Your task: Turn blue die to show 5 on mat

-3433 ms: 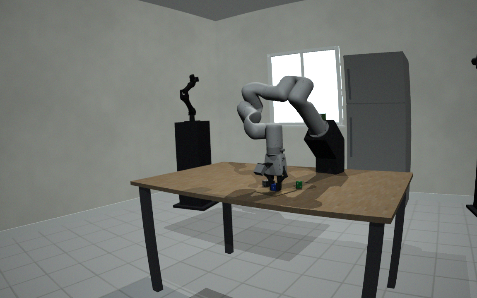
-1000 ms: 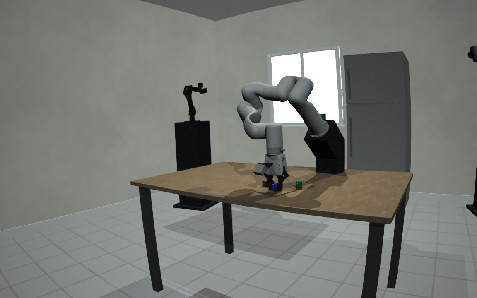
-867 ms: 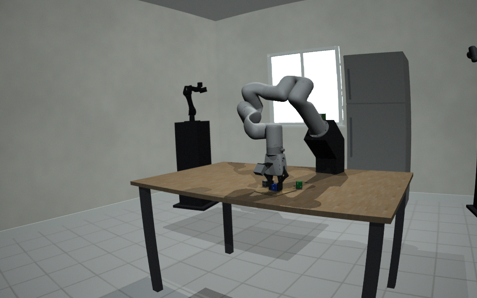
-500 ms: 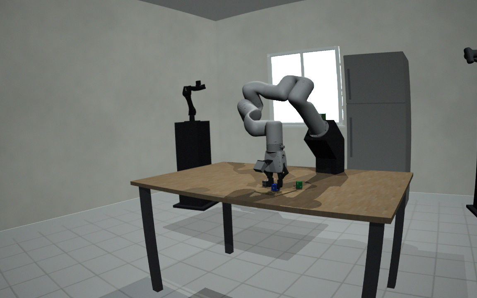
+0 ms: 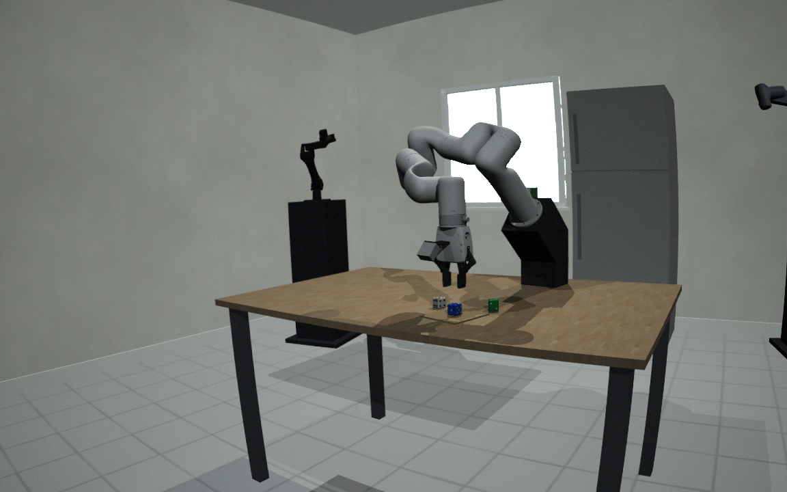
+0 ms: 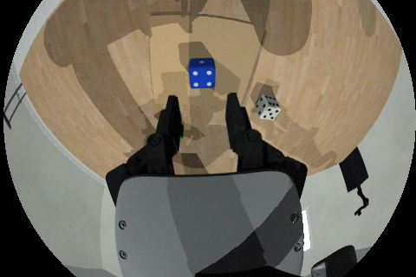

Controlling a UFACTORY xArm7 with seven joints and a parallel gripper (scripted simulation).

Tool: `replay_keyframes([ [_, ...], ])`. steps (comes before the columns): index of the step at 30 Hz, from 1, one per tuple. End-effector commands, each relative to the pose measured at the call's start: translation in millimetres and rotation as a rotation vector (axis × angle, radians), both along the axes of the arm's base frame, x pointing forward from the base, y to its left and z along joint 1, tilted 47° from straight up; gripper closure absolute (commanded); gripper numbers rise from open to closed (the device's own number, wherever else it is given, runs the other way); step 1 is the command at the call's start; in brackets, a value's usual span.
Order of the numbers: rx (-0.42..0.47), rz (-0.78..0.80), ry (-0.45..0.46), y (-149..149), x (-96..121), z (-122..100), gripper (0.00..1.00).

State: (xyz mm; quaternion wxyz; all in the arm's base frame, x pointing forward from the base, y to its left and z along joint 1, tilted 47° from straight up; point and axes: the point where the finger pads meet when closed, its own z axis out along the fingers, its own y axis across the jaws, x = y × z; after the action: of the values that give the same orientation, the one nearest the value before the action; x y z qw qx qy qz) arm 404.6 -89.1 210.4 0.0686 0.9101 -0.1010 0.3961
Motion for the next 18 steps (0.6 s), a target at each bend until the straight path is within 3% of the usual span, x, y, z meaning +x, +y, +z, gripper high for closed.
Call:
replay_keyframes([
  [1, 0.000, 0.001, 0.000, 2.2, -8.2, 8.4, 0.53],
  [6, 0.000, 0.001, 0.000, 2.8, -10.2, 10.3, 0.53],
  [7, 0.000, 0.001, 0.000, 2.8, -10.2, 10.3, 0.00],
  [18, 0.000, 0.001, 0.000, 2.8, -10.2, 10.3, 0.00],
])
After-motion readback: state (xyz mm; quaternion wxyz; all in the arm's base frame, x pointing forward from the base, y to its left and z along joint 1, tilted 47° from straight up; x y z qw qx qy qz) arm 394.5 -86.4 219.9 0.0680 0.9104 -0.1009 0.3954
